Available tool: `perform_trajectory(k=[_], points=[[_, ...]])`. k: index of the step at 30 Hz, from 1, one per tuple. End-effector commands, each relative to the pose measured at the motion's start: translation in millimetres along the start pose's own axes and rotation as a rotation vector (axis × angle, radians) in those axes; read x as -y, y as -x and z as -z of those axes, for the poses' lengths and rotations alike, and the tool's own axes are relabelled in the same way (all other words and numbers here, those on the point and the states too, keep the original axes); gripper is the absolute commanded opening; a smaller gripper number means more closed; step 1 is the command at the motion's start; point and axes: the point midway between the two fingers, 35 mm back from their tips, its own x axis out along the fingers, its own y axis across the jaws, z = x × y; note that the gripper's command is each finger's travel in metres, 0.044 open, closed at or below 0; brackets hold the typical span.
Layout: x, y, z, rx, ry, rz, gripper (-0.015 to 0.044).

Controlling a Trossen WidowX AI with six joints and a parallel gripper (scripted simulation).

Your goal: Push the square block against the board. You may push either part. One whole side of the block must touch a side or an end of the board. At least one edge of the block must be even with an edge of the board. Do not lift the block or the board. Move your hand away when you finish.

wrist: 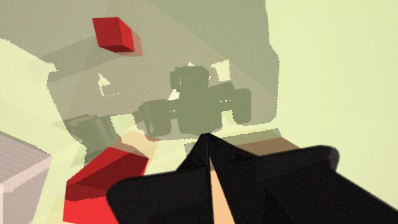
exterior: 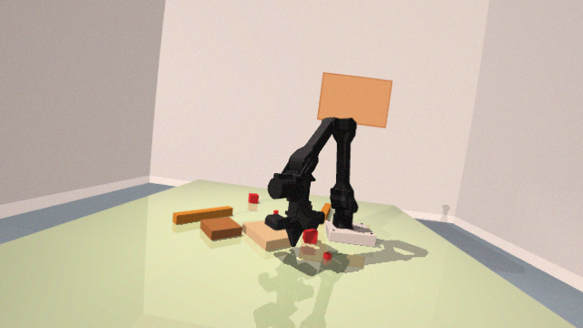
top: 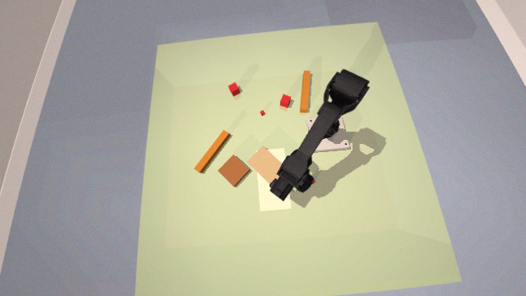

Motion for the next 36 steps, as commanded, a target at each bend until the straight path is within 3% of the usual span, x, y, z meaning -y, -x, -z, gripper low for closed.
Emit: perform_trajectory(k=[1, 24, 29, 36], points=[[1, 0, -6, -0.002, -0.003, 0.003, 0.0000], [-1, 0, -43, 0.001, -0.003, 0.002, 0.0000], [0, 52, -38, 0.001, -0.003, 0.003, 0.0000], [0, 55, -36, 0.001, -0.002, 0.002, 0.0000]])
